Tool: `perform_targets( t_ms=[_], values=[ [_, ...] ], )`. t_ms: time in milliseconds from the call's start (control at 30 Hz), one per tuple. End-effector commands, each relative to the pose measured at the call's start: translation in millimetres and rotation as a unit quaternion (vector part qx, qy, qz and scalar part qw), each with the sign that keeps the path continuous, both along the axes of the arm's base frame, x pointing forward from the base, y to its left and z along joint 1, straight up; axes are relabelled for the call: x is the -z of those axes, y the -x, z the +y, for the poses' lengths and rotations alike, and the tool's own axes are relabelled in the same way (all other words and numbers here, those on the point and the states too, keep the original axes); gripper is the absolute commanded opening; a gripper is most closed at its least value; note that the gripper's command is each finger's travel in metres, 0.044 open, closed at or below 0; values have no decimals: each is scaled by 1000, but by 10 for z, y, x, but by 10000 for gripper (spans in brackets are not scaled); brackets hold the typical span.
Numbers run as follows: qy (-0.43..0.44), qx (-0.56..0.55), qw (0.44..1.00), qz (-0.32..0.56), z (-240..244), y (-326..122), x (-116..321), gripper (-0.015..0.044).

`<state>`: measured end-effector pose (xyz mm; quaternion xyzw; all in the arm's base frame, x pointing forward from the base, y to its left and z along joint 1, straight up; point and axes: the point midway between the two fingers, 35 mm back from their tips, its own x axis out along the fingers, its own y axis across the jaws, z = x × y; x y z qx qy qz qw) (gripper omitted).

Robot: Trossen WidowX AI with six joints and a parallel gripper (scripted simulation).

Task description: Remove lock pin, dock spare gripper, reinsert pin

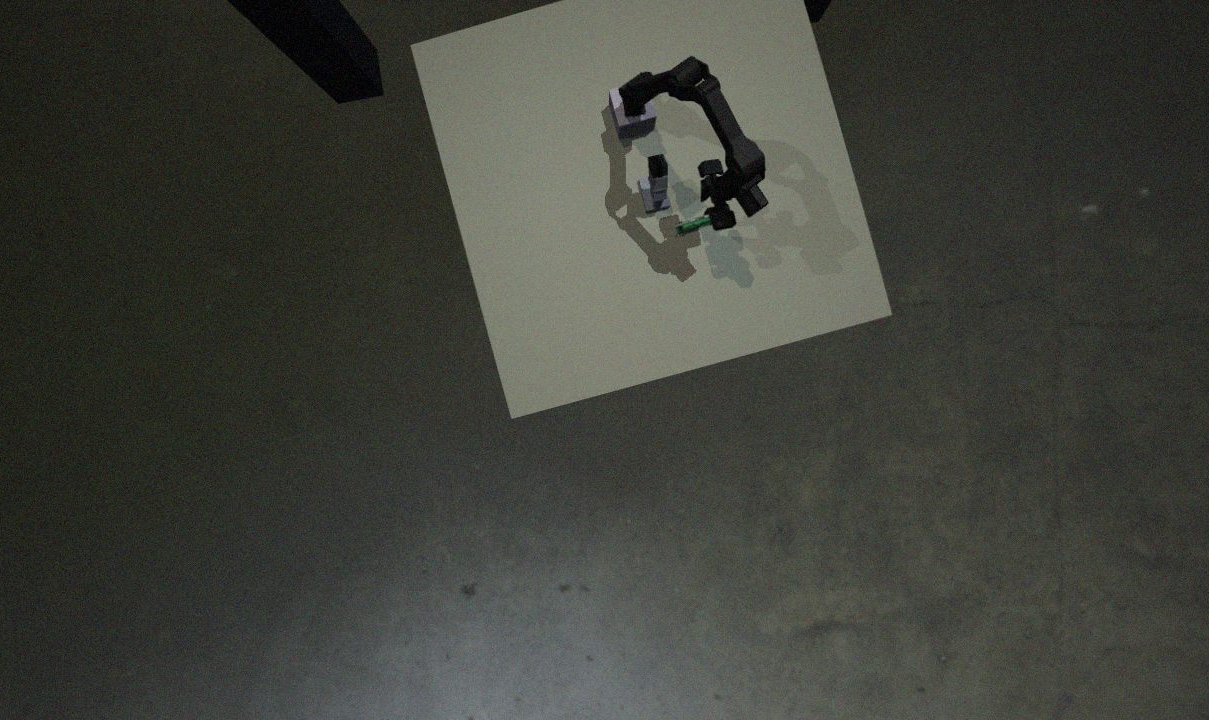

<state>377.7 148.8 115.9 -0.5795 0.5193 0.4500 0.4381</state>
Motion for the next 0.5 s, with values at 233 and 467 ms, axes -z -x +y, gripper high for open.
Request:
perform_targets(
  t_ms=[233, 467],
  values=[
    [18, -30, 999, 3, 5, -59, 84, 180],
    [18, -30, 999, 3, 18, -79, 467, 180]
  ],
)
